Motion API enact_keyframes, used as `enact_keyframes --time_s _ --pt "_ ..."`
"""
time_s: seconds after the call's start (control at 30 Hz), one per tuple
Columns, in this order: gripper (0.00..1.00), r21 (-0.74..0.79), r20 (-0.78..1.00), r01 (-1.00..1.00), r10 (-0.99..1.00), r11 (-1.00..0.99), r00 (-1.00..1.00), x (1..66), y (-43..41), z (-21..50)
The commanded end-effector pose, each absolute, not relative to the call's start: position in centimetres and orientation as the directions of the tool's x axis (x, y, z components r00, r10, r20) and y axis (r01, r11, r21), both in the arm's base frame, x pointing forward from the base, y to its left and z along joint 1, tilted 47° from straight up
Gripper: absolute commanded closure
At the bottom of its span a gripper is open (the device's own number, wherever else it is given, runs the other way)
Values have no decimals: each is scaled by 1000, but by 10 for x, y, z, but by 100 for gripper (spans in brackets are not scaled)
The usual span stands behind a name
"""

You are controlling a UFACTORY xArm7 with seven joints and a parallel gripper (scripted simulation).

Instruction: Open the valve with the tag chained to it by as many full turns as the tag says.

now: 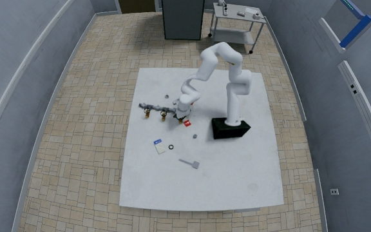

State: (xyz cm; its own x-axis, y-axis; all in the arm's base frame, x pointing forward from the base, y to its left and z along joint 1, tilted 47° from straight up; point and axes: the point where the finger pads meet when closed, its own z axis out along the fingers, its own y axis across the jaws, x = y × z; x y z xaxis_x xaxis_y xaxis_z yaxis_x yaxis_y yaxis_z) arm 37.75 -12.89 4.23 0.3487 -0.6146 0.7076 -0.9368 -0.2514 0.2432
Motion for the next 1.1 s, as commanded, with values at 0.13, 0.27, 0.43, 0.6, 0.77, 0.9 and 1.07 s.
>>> enact_keyframes --time_s 0.13,0.27,0.43,0.6,0.77,0.9,1.07 --pt "100 462 583 -768 -501 -443 640 379 -127 42" --pt "100 591 453 -589 -378 -551 807 379 -127 43" --pt "100 703 244 -304 -184 -642 952 379 -127 43" --pt "100 739 87 -93 -42 -667 995 379 -127 43" --pt "100 732 -139 213 164 -648 977 379 -127 43" --pt "100 678 -310 441 315 -588 897 379 -127 43" --pt "100 611 -426 594 416 -523 804 379 -127 43"
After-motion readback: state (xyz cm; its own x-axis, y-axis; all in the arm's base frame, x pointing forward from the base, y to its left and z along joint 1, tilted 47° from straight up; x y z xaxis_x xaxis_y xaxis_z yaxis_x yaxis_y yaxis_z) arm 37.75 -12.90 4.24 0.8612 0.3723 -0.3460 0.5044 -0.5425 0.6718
